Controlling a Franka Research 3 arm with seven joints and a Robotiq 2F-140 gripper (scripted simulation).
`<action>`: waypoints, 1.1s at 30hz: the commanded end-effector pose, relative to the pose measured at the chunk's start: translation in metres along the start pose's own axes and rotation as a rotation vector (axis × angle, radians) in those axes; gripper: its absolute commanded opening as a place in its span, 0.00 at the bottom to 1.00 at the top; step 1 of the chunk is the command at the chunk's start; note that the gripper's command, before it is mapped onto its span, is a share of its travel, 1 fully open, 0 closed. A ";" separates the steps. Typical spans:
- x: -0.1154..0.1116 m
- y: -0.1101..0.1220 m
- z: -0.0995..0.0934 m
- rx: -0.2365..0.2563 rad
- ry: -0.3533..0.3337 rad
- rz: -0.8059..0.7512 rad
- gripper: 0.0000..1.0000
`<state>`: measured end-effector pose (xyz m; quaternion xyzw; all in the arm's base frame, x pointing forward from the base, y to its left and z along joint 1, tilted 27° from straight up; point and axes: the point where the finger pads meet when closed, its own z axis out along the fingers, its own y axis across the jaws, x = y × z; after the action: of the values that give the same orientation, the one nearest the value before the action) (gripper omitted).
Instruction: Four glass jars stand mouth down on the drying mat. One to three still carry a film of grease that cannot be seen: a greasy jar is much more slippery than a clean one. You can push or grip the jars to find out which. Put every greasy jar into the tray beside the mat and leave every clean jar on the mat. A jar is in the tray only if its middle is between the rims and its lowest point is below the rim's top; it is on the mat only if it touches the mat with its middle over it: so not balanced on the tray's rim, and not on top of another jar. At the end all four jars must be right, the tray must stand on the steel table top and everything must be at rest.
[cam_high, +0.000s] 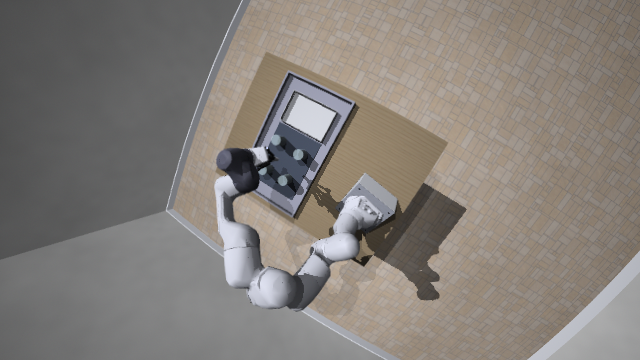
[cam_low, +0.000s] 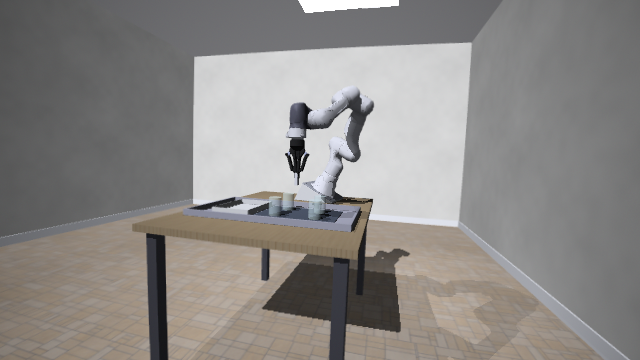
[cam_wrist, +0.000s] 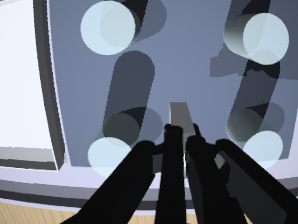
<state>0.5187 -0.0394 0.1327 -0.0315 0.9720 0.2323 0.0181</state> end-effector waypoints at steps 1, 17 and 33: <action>-0.009 -0.034 -0.002 0.009 -0.013 -0.018 0.00; -0.020 -0.082 0.031 0.009 -0.013 -0.018 0.00; -0.021 -0.083 0.074 0.009 -0.013 -0.018 0.00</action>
<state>0.5419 -0.0764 0.0306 -0.0341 0.9720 0.2319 0.0181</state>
